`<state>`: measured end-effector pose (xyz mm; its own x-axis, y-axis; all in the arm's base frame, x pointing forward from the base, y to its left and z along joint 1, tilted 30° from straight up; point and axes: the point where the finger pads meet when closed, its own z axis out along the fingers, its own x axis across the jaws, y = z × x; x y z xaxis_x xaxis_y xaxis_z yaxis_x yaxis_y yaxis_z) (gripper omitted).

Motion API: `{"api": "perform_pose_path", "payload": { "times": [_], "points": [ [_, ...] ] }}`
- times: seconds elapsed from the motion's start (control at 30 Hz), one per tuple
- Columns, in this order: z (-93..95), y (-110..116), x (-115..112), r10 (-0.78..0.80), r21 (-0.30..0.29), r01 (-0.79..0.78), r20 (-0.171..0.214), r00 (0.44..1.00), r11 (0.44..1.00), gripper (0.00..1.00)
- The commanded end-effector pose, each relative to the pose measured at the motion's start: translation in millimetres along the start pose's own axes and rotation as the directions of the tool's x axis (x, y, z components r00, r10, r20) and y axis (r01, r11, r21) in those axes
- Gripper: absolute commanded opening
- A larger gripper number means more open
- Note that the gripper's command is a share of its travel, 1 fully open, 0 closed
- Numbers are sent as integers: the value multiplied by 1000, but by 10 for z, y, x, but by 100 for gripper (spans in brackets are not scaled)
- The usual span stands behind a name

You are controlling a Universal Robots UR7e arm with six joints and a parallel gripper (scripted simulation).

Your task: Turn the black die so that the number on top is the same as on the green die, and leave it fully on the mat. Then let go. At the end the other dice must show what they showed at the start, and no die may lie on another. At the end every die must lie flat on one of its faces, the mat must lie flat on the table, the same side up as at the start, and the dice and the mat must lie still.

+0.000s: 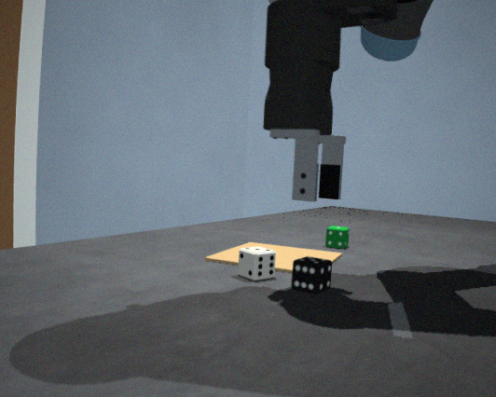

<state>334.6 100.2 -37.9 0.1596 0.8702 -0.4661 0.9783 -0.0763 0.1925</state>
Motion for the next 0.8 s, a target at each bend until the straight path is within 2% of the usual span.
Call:
{"api": "perform_pose_path", "payload": {
  "times": [0.0,0.3,0.33,0.77],
  "points": [
    [1,7,7,25,-1,-25,0,1000,1000,100],
    [3,8,9,35,-1,-35,0,999,999,100],
    [3,8,9,35,-1,-35,0,999,999,87],
    [3,8,9,35,-1,-35,0,999,999,87]
  ]
}}
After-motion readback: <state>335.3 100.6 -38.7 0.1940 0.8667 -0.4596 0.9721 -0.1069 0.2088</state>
